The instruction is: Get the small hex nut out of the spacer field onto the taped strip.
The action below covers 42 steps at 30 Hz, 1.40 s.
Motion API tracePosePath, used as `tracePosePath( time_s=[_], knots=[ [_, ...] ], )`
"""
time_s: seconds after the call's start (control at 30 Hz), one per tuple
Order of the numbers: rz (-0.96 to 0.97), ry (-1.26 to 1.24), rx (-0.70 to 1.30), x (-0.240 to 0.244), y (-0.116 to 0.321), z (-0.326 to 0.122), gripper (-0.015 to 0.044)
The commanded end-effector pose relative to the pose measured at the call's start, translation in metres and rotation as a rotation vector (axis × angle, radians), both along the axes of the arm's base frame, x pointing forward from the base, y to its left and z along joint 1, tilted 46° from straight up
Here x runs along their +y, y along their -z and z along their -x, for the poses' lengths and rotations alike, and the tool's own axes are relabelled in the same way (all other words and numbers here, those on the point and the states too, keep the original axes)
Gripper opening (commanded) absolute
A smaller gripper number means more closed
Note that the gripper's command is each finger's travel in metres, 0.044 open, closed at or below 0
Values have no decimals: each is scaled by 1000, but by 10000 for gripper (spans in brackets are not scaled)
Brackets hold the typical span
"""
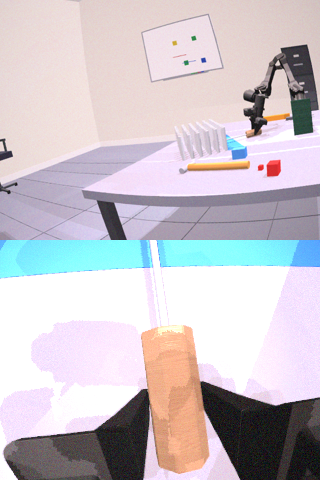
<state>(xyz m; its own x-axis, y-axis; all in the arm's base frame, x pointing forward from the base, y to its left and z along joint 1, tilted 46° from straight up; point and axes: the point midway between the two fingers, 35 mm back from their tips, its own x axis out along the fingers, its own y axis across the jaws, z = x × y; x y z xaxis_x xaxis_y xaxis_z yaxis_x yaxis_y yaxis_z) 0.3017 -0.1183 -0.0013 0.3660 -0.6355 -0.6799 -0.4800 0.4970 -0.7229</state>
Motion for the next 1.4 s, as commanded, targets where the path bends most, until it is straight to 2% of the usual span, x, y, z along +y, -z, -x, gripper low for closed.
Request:
tracePosePath(
  time_s=[0.0, 1.37],
  knots=[
    [-4, -6, -1, 0, -1, 2, 0],
    [-3, -6, 1, -8, -9, 22, 0]
  ],
)
